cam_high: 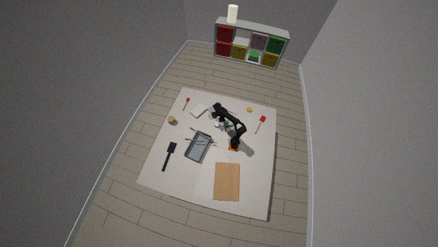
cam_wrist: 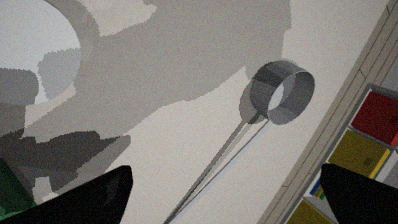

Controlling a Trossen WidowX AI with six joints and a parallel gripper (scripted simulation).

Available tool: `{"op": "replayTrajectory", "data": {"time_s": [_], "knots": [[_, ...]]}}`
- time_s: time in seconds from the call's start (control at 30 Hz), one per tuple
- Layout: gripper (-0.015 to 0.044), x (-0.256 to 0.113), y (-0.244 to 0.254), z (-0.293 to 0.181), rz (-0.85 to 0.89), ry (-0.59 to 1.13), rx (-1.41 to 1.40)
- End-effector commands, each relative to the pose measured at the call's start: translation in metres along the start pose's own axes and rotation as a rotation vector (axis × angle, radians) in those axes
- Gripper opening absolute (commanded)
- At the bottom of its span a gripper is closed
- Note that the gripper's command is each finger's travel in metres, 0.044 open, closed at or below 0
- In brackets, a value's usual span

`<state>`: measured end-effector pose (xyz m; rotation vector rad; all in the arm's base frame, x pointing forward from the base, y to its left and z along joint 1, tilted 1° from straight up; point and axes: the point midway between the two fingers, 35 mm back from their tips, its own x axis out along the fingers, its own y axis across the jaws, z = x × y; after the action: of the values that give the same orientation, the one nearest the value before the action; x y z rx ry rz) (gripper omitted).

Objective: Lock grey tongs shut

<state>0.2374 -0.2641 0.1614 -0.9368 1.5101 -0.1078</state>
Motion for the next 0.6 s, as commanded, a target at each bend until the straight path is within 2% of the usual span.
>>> {"op": "replayTrajectory", "data": {"time_s": [0.0,0.3,0.57], "knots": [[0.044,-0.025,0.019,0.069,0.063,-0.175,-0.558],[0.044,-0.068,0.061,0.138,0.079,-0.394,-1.246],[0.044,-0.114,0.108,0.18,0.039,-0.609,-1.853]]}}
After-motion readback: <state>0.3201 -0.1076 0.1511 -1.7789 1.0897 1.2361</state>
